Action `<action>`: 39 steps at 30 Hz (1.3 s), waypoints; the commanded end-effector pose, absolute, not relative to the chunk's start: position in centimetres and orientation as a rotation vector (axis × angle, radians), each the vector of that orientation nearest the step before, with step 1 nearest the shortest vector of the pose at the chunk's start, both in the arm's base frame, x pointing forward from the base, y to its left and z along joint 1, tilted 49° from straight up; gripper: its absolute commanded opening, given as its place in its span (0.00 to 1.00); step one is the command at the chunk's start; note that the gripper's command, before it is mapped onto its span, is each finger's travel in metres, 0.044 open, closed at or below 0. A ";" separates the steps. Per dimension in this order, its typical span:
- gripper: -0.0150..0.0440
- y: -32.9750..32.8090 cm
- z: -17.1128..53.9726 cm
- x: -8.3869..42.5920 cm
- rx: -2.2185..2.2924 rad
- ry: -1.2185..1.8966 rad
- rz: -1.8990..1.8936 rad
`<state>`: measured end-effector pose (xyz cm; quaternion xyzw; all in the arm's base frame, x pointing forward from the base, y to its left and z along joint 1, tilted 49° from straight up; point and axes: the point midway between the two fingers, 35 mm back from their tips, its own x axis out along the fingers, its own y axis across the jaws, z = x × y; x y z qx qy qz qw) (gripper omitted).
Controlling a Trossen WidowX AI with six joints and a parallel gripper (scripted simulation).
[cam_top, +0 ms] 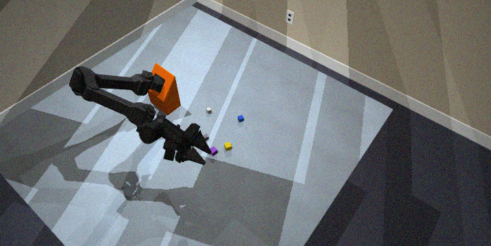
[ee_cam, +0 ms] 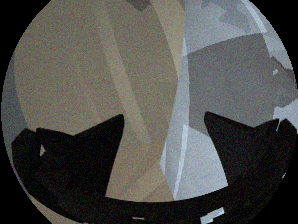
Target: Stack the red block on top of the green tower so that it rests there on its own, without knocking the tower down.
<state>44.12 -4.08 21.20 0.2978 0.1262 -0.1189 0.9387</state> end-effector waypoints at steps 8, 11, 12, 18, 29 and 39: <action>1.00 -5.2 16.5 41.3 0.230 0.501 -0.354; 1.00 -5.9 14.4 39.6 0.046 0.632 -0.380; 1.00 -6.1 13.7 38.9 -0.016 0.679 -0.385; 1.00 -7.5 10.2 34.6 -0.398 0.977 -0.365; 1.00 -9.4 6.6 24.9 -1.142 1.572 -0.057; 1.00 -10.7 7.5 21.4 -1.447 1.798 0.175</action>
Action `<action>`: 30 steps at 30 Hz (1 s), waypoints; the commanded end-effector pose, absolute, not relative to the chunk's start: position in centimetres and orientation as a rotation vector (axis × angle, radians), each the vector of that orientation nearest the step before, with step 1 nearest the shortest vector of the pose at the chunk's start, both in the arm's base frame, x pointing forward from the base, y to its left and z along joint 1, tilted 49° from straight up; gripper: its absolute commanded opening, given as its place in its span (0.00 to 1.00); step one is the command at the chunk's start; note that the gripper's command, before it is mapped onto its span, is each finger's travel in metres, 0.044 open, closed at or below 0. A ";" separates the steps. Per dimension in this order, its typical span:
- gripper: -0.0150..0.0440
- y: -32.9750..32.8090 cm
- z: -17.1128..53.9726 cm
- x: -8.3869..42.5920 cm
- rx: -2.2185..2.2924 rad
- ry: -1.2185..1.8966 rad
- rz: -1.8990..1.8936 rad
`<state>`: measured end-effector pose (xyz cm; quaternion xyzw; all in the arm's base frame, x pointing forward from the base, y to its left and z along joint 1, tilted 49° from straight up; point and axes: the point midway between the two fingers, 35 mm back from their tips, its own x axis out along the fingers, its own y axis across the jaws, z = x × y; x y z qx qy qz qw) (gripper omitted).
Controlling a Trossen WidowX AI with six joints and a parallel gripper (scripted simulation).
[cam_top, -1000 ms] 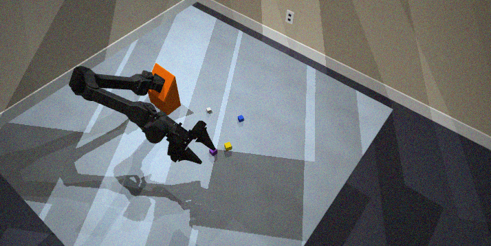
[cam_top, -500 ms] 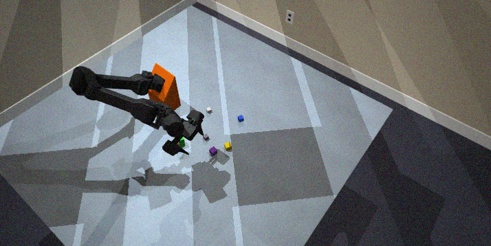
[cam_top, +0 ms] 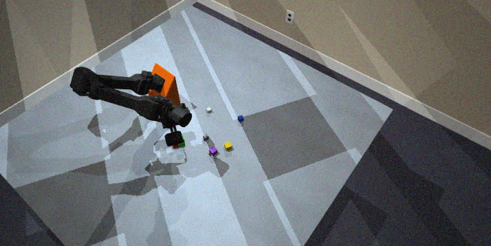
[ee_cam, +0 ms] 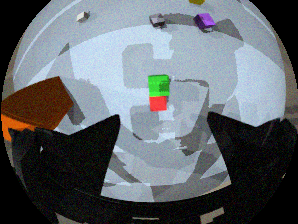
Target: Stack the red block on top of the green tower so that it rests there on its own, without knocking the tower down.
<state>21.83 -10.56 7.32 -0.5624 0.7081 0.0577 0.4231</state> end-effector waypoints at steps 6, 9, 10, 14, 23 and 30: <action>1.00 -10.8 7.1 21.4 -1.447 1.798 0.176; 1.00 -11.7 6.3 21.4 -1.446 1.798 0.176; 1.00 -12.1 6.0 21.4 -1.446 1.798 0.176; 1.00 -13.5 4.9 21.2 -1.448 1.799 0.173; 1.00 -13.9 4.5 21.2 -1.448 1.799 0.174; 1.00 -14.7 3.7 21.2 -1.448 1.799 0.174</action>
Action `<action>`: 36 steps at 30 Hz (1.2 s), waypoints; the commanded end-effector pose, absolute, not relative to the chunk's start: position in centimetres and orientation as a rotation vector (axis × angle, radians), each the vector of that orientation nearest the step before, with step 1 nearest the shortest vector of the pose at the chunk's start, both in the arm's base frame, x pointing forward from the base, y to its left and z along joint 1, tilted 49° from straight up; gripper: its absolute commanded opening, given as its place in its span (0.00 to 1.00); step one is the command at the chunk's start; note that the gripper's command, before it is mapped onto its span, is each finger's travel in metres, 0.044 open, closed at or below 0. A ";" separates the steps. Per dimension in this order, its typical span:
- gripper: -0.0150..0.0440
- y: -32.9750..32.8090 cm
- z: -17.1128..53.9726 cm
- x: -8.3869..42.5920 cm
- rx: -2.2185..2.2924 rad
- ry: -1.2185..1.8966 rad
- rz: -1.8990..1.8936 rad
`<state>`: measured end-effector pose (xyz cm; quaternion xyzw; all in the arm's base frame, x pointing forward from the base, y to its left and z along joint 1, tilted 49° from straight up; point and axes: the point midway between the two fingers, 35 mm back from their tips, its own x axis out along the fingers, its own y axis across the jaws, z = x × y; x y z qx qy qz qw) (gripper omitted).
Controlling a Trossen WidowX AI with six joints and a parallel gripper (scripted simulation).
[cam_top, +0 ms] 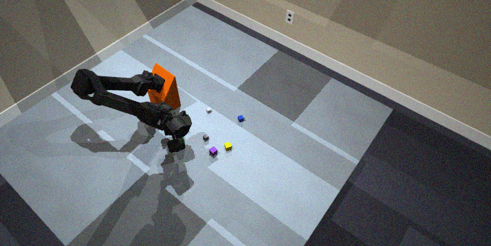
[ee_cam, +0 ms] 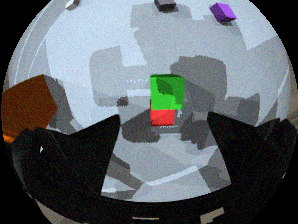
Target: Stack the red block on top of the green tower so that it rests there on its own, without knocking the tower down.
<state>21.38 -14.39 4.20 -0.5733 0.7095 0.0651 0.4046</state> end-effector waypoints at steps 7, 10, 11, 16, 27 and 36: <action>1.00 -15.6 3.0 21.1 -1.449 1.800 0.173; 1.00 -15.9 2.8 21.0 -1.450 1.800 0.172; 1.00 -15.9 2.8 21.0 -1.450 1.800 0.172; 1.00 -15.9 2.8 21.0 -1.450 1.800 0.172; 0.91 -15.9 2.8 21.0 -1.450 1.800 0.172; 0.51 -15.9 2.8 21.0 -1.450 1.800 0.172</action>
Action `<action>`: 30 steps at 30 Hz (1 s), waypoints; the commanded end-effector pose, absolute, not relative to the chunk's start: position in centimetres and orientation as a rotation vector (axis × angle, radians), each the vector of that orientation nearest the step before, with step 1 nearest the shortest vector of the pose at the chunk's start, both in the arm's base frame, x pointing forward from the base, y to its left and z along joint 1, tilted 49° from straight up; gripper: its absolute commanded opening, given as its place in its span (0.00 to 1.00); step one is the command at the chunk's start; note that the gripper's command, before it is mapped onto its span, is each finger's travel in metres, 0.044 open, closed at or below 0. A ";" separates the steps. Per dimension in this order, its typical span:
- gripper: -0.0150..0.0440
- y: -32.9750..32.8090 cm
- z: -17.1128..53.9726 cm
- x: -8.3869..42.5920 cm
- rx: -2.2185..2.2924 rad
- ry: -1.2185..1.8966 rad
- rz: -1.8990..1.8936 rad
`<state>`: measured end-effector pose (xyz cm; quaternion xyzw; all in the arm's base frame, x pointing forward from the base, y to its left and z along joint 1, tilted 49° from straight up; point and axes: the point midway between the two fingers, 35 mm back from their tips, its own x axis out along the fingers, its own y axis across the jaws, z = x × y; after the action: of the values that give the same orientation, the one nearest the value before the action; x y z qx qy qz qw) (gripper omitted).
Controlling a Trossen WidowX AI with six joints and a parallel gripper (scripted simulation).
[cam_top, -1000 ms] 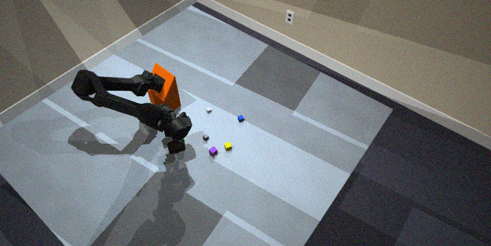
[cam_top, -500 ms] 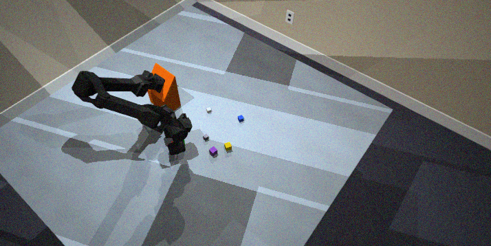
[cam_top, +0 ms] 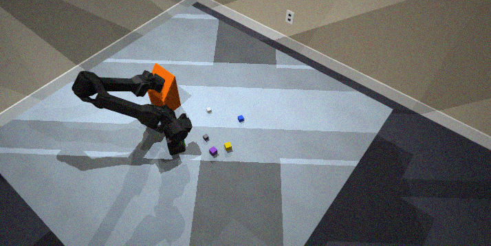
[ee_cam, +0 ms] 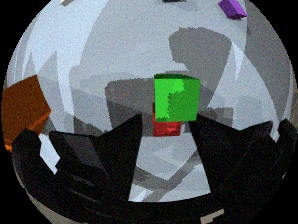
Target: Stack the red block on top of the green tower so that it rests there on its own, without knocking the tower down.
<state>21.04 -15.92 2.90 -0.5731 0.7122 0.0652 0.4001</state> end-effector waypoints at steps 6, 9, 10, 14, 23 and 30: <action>0.38 -15.9 2.8 21.0 -1.450 1.800 0.172; 0.34 -15.9 2.8 21.0 -1.450 1.800 0.172; 0.30 -15.8 2.9 21.0 -1.450 1.800 0.172; 0.25 -15.1 3.4 21.1 -1.448 1.799 0.174; 0.25 -12.4 5.7 21.2 -1.447 1.798 0.175; 0.25 -10.4 7.5 21.3 -1.446 1.798 0.177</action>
<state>21.10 -11.23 6.55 -0.5705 0.7141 0.0742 0.3988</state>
